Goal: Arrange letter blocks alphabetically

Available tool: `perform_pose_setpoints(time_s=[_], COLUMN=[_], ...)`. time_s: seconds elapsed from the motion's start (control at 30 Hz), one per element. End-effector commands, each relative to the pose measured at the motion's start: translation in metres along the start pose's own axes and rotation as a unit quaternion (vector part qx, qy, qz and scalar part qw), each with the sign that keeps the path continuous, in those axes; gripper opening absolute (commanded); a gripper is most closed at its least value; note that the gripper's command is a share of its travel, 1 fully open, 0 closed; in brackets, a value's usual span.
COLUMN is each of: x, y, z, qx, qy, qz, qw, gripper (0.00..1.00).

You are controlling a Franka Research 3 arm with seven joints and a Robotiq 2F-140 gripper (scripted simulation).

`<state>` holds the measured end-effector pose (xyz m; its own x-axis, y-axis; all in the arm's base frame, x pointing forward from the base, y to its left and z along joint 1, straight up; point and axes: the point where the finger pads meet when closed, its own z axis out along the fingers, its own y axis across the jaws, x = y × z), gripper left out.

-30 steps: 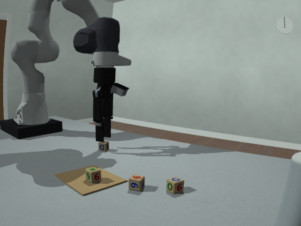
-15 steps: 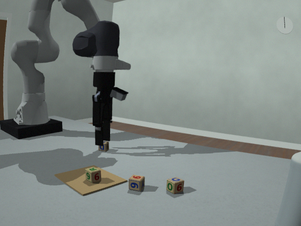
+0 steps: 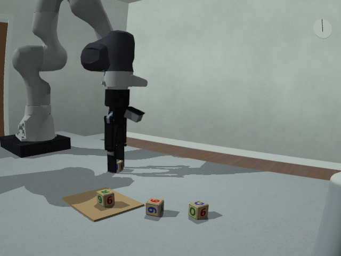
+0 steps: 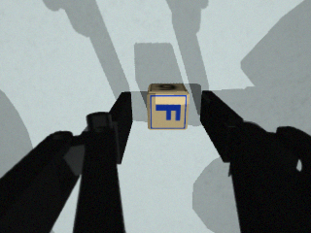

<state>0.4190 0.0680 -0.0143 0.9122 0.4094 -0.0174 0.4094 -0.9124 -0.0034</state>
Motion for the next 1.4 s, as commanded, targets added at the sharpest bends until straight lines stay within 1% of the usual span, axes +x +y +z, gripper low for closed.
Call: perform_pose_setpoints(time_s=[0.0, 1.23, 1.27, 1.37], x=[0.0054, 0.0054, 0.0054, 0.0054], y=[0.0013, 0.0013, 0.0013, 0.0013], z=[-0.0003, -0.0003, -0.0003, -0.0003], qx=[-0.003, -0.003, -0.003, -0.003], qy=[0.007, 0.007, 0.007, 0.007], qz=[0.006, 0.006, 0.006, 0.006], qw=[1.0, 1.0, 1.0, 1.0], gripper=[0.46, 0.46, 0.35, 0.35])
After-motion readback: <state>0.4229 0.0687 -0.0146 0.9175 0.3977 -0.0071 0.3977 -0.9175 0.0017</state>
